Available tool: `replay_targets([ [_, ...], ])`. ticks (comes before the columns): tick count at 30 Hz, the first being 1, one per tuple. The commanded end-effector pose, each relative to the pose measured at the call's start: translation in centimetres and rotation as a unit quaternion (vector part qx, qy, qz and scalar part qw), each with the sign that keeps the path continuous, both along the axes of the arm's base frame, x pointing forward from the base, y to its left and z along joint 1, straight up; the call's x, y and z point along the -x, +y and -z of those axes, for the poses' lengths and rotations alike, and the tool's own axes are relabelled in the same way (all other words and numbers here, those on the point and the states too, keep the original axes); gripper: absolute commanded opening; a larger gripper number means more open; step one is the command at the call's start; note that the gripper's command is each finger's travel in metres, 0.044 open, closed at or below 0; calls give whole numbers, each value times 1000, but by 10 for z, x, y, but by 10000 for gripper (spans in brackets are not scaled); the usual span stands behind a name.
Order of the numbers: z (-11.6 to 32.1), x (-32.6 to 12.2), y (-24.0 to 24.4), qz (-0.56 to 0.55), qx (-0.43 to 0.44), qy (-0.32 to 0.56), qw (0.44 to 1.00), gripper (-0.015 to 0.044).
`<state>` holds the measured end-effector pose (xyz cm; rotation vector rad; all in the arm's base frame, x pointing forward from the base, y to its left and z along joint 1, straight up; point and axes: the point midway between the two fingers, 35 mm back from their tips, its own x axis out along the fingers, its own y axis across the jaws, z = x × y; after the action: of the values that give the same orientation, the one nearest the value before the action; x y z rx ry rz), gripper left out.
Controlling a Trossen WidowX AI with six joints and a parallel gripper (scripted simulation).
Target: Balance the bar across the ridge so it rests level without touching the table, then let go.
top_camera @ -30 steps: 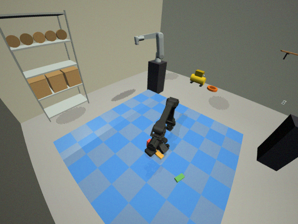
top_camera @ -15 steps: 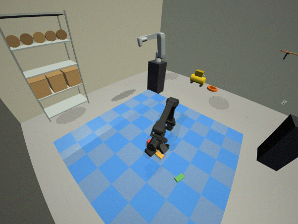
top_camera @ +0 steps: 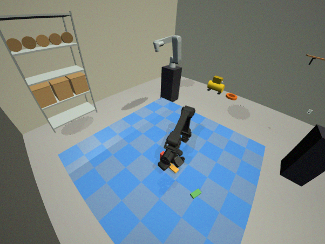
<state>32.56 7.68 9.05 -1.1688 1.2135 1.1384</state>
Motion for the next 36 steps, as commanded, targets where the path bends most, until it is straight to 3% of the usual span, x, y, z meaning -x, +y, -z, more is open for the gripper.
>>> replay_targets([
  [1, 0, 0, 0, 0, 0, 0, 1000, 0],
  [7, 0, 0, 0, 0, 0, 0, 1000, 0],
  [14, 0, 0, 0, 0, 0, 0, 1000, 167],
  [36, 0, 0, 0, 0, 0, 0, 1000, 169],
])
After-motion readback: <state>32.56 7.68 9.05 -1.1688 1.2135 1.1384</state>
